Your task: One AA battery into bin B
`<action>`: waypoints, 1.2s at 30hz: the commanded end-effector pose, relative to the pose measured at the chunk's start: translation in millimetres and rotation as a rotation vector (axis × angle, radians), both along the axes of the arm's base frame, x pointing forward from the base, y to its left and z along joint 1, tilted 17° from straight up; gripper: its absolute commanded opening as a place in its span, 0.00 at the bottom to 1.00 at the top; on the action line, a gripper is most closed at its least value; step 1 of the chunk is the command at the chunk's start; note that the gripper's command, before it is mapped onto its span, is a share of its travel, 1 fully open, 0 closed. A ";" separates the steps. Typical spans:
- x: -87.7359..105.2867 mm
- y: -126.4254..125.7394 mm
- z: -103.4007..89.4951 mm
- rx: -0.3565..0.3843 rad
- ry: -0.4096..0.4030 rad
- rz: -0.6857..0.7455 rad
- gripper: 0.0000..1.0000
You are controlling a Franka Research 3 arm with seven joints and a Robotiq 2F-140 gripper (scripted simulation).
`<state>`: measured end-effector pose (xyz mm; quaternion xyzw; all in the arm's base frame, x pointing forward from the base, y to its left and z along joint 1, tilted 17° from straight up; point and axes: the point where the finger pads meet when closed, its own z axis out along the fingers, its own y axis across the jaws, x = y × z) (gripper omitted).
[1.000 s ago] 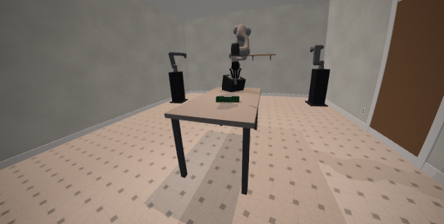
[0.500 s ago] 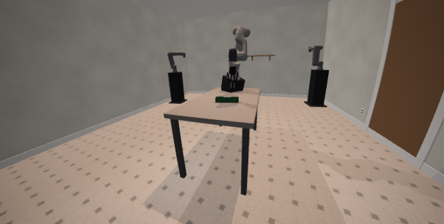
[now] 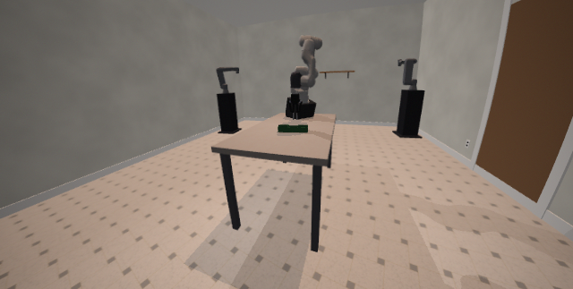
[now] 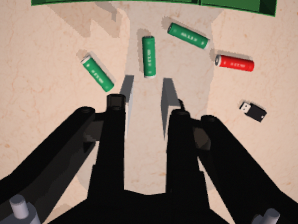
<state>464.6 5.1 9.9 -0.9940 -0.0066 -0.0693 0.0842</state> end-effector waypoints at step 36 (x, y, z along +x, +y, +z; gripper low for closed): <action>9.5 -4.0 0.5 0.012 -0.094 0.113 0.17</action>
